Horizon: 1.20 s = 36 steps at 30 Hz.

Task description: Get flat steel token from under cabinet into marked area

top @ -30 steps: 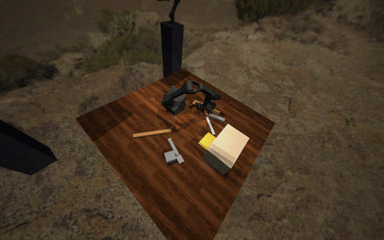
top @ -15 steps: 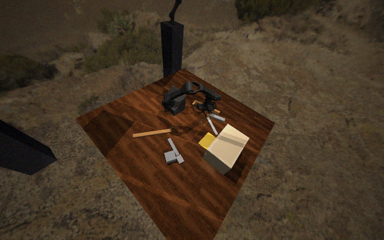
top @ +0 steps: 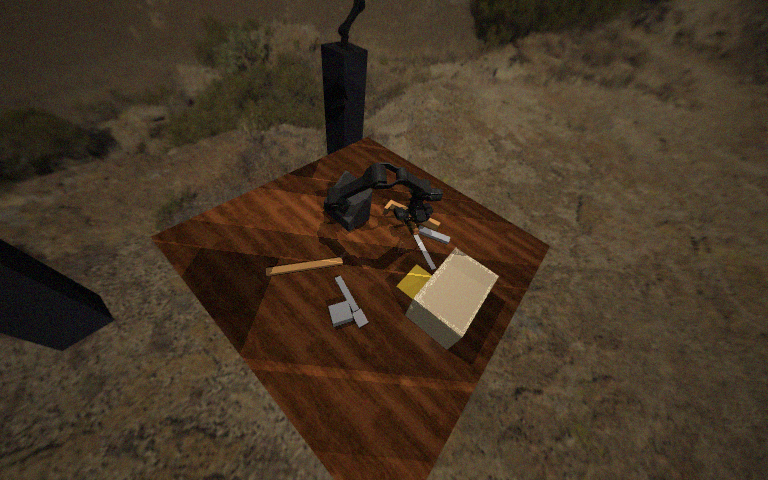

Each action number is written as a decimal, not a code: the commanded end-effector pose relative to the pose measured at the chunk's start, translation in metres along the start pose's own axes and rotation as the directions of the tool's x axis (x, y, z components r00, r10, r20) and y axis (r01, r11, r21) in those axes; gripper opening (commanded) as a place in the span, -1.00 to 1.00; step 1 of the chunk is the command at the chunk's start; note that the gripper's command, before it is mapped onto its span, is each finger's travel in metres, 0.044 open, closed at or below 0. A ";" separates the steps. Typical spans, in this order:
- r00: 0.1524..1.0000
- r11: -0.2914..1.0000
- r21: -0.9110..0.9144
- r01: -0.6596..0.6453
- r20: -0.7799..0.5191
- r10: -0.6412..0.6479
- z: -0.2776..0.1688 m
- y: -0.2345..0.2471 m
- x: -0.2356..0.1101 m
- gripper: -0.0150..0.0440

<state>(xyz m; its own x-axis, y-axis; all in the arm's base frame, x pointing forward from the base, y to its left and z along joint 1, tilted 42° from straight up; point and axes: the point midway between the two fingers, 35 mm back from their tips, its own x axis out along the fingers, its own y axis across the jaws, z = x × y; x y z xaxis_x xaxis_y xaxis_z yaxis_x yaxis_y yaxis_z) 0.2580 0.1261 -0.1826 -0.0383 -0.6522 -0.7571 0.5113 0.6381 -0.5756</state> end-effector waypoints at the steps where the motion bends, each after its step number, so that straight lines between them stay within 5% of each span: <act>1: 1.000 1.000 -0.001 -0.006 -0.003 0.006 0.000 0.000 0.000 0.42; 21: 1.000 1.000 0.000 -0.006 -0.003 0.006 -0.003 -0.001 0.004 0.42; 36: 1.000 1.000 0.008 -0.012 0.002 0.012 0.000 0.002 0.001 0.08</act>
<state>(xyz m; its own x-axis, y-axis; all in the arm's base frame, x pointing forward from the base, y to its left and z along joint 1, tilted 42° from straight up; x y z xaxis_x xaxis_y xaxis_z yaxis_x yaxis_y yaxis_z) 0.2587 0.1261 -0.1845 -0.0307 -0.6451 -0.7635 0.5184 0.6428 -0.5639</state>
